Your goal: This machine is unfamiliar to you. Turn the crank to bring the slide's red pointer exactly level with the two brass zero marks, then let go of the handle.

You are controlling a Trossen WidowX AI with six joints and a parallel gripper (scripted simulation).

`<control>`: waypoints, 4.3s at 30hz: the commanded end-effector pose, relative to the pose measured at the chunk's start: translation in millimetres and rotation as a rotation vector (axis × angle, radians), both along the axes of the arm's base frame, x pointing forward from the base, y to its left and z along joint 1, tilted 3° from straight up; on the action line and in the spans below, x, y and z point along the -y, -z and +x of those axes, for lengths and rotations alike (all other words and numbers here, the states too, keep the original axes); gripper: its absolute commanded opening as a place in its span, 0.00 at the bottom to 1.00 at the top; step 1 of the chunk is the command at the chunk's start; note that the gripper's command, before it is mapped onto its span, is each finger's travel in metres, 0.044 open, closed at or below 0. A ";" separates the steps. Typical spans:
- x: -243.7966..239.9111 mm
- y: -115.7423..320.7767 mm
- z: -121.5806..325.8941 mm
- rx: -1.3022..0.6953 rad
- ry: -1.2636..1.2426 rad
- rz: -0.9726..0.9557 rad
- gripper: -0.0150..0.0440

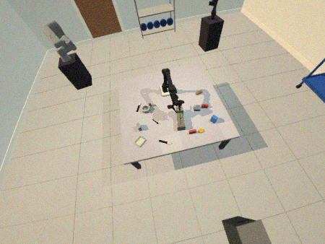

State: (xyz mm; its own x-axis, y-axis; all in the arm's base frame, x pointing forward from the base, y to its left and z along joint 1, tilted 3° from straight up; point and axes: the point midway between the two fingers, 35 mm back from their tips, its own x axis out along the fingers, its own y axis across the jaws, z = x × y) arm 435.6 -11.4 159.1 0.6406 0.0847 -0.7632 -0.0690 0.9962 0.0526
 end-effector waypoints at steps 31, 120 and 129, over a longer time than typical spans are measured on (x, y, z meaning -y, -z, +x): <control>-0.1 0.0 0.0 0.000 0.000 0.001 0.52; -0.2 0.0 0.0 0.000 -0.001 0.001 0.25; -0.3 -0.1 0.0 0.000 -0.001 0.002 0.25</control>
